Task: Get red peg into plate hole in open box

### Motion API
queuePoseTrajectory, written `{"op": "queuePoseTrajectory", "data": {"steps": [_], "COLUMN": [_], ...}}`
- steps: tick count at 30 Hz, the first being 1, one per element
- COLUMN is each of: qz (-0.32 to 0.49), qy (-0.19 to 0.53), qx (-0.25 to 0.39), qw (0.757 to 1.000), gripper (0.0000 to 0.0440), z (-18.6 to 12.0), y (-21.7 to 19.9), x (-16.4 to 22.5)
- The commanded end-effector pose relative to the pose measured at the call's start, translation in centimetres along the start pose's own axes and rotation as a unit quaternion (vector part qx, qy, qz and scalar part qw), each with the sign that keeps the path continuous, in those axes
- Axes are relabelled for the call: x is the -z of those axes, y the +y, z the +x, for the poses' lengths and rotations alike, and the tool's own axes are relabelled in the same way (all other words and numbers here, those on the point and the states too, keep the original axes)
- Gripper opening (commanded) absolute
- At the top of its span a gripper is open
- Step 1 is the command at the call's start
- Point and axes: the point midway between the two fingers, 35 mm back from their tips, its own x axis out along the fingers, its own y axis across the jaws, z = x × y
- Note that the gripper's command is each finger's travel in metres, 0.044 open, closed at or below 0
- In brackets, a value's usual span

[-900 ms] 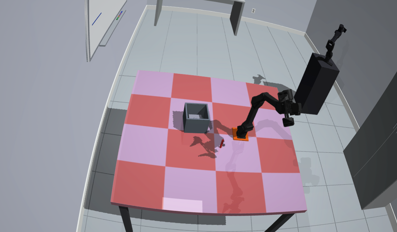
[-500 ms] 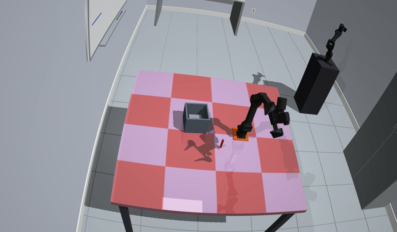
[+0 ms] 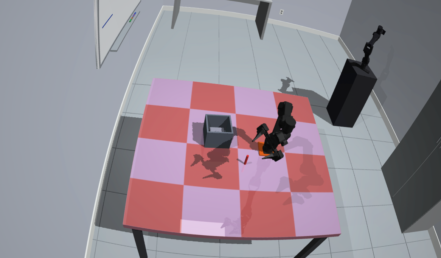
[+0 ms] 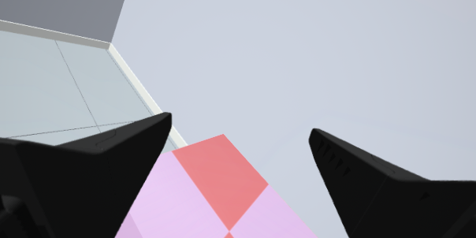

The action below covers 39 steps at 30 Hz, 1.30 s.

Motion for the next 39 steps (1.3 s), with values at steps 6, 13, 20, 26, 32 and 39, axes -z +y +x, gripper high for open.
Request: {"op": "queuePoseTrajectory", "data": {"steps": [6,13,20,26,32,39], "qz": [0.091,0.174,0.259,0.331,0.401,0.478], "qy": [0.114,0.206,0.285,0.345,0.396,0.446], "qx": [0.012,0.034,0.061,0.088,0.118,0.153], "qw": [0.989,0.962,0.921,0.874,0.818,0.741], "gripper": [0.044,0.044,0.044,0.044,0.044,0.044], "z": [2.0,2.2,1.1,-0.4,-2.3,-4.7], "y": [-3.3,-5.8,-7.6,-8.7,-9.4,-9.4], "x": [7.4,13.3,18.2,21.8,24.9,27.8]}}
